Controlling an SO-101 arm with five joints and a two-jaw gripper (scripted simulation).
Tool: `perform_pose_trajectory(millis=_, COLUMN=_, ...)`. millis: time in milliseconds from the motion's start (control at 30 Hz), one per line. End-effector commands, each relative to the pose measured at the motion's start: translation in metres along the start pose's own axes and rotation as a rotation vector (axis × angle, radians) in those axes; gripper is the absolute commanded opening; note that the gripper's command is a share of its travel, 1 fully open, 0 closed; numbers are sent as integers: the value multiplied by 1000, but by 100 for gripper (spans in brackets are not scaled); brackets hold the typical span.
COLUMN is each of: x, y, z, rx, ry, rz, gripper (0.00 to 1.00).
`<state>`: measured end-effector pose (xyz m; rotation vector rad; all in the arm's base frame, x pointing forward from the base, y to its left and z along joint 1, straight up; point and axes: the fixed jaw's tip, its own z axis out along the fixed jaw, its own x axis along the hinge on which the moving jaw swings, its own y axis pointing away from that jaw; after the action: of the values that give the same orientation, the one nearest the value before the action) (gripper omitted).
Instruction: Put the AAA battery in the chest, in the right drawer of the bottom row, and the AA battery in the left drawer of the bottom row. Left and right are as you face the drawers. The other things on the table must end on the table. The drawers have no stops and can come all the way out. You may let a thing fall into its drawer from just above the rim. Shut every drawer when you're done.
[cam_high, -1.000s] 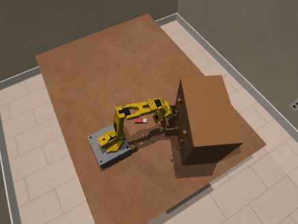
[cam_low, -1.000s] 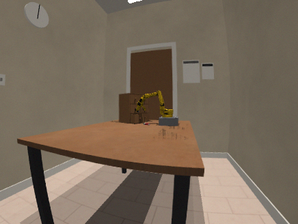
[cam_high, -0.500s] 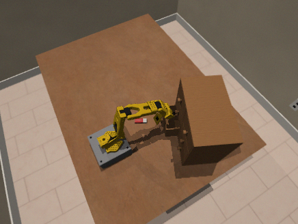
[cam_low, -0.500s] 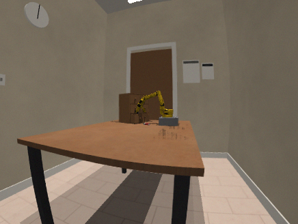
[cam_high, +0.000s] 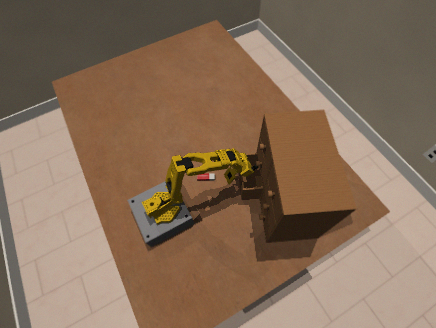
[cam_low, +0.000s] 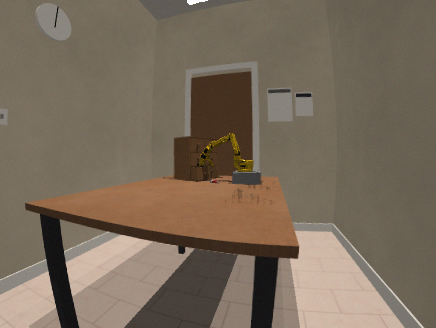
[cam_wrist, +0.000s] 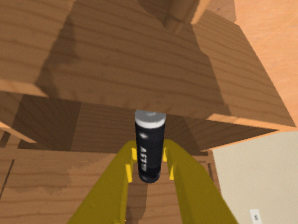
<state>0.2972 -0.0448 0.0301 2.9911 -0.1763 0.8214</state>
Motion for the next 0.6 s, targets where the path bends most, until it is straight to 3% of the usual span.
perform_pose_trajectory(millis=0, x=-4, y=1, z=2, rx=0, ry=-10, rz=8, gripper=0)
perform_pose_trajectory(millis=567, x=-6, y=1, z=5, rx=0, ry=-10, rz=8, gripper=0)
